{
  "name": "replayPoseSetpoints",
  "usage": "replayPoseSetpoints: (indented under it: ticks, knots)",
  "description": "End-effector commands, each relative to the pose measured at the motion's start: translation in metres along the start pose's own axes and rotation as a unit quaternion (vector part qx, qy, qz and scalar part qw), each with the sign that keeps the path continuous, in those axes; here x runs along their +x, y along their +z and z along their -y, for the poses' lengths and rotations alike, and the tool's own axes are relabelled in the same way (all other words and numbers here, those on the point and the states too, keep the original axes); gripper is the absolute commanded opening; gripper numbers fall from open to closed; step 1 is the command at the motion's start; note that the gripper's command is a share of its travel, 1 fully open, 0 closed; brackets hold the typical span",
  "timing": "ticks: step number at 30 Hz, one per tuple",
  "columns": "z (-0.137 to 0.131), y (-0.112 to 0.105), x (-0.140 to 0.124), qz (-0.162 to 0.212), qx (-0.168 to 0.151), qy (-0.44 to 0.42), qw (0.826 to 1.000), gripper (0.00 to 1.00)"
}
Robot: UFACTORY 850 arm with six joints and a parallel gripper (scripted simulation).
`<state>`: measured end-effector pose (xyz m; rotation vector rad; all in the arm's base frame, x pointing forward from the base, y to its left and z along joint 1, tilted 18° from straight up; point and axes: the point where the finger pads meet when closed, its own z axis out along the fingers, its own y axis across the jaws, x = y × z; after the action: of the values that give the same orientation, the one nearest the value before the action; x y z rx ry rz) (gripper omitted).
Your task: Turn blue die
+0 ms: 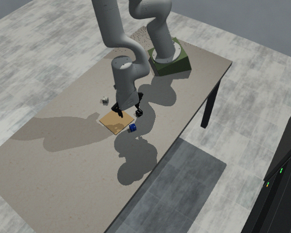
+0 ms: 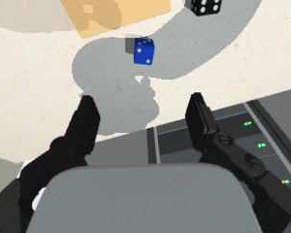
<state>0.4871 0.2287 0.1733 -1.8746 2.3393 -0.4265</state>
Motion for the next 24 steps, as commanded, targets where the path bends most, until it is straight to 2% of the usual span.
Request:
replayPoseSetpoints:
  ticks: [1, 24]
  knots:
    - [-0.0030, -0.0001, -0.0077, -0.001, 0.008, 0.053, 0.999, 1.00]
    - [-0.0043, 0.0001, -0.0102, -0.001, 0.009, 0.071, 0.997, 1.00]
